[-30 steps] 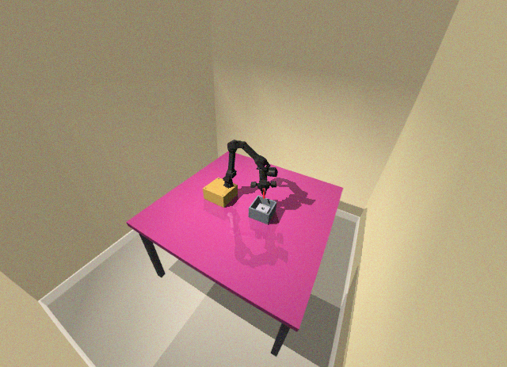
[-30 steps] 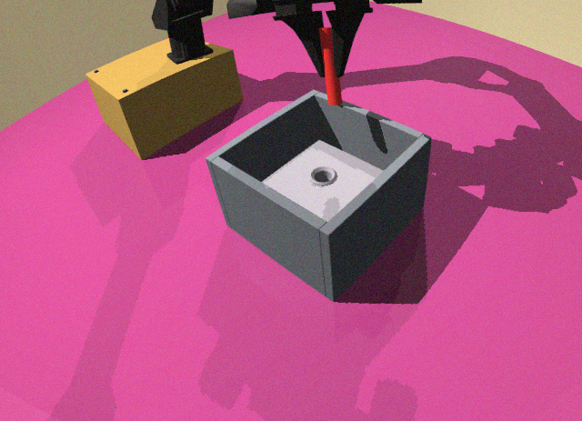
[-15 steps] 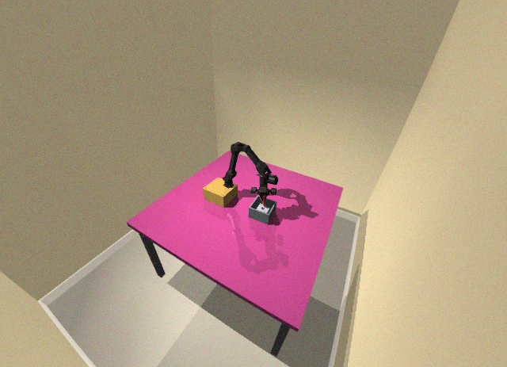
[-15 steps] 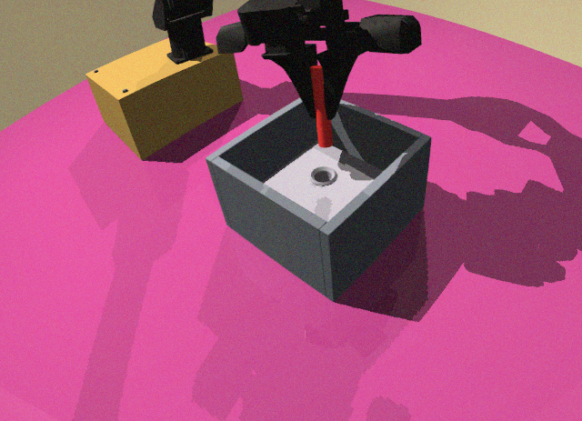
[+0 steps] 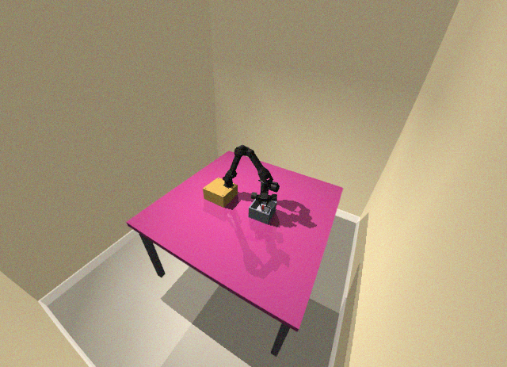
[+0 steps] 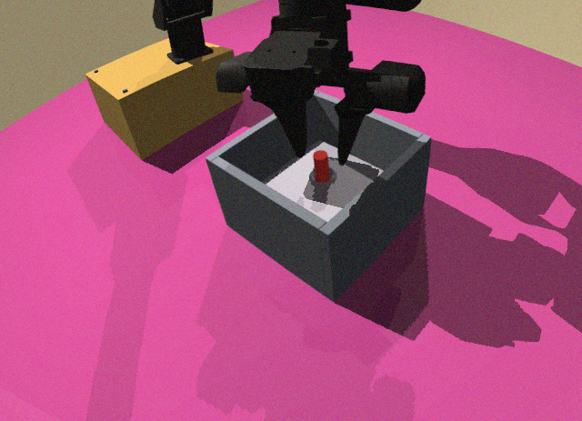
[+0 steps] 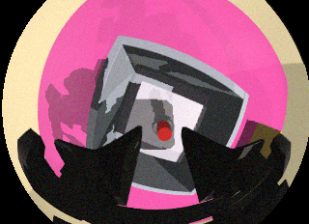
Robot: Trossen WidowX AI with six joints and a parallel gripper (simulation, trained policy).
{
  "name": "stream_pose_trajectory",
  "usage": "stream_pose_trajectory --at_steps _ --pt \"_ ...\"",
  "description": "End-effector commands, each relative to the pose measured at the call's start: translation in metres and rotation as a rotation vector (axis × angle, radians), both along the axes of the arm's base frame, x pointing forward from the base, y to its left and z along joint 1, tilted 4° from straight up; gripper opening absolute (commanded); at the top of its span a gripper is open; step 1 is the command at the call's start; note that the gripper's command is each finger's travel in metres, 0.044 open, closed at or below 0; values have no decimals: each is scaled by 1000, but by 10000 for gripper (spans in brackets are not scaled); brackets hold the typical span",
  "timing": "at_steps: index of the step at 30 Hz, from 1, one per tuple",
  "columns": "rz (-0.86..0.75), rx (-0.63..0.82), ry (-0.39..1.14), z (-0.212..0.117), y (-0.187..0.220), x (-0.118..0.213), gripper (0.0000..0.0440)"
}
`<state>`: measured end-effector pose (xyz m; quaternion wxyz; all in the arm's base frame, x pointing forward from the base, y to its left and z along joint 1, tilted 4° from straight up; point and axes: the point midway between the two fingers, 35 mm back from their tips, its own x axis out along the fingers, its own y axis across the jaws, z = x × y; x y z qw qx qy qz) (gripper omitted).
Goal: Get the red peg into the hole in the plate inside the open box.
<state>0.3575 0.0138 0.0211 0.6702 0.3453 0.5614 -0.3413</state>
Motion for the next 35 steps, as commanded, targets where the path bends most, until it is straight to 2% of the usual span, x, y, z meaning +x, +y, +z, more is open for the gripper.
stream_pose_trajectory --at_steps 1,12,21,35 --pt "5 -5 -18 2 -5 12 246" --pt "0 -33 -75 6 -27 47 440" --pt "-43 -68 -184 21 -54 76 440" --pt "-61 -78 -214 25 -67 84 440"
